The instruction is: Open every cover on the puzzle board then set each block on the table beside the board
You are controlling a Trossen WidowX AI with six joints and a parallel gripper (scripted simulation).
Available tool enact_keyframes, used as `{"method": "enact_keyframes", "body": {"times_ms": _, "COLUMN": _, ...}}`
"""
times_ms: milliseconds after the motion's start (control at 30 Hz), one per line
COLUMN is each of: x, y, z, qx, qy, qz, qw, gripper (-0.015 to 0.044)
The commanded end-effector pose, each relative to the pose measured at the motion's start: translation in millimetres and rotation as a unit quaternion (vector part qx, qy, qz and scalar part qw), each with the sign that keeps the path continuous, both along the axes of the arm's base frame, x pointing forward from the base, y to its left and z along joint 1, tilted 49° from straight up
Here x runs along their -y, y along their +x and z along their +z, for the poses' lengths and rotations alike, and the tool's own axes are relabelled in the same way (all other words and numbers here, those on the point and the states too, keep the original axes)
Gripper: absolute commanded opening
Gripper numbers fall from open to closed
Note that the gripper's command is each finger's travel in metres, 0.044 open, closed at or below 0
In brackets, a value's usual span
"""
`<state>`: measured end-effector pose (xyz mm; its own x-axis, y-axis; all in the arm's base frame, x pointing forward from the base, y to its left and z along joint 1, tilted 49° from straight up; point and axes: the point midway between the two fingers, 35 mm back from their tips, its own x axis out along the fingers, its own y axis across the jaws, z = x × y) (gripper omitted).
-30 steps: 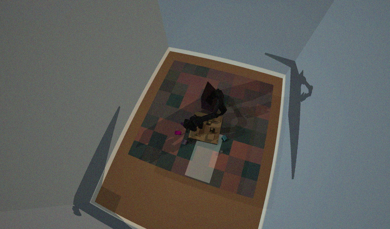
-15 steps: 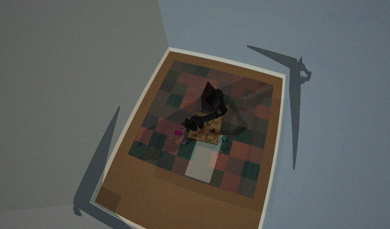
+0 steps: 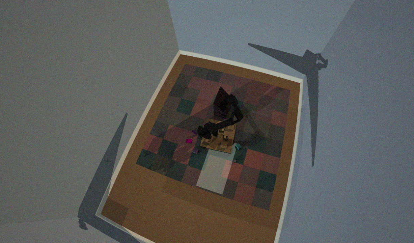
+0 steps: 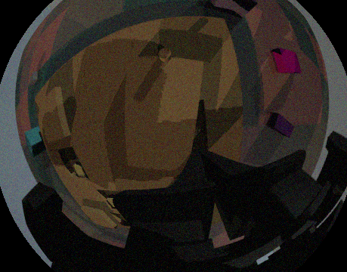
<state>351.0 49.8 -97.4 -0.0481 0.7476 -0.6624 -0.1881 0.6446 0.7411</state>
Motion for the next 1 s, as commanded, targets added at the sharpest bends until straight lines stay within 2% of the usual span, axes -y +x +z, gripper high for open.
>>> {"method": "enact_keyframes", "body": {"times_ms": 0, "x": -3.9, "y": -1.0, "z": 6.2, "qx": 0.001, "qy": 0.002, "qz": -0.001, "qw": 1.000, "gripper": 0.0000}}
{"method": "enact_keyframes", "body": {"times_ms": 967, "x": -25.5, "y": -3.7, "z": 30.5, "qx": 0.001, "qy": 0.003, "qz": -0.001, "qw": 1.000, "gripper": 0.0000}}
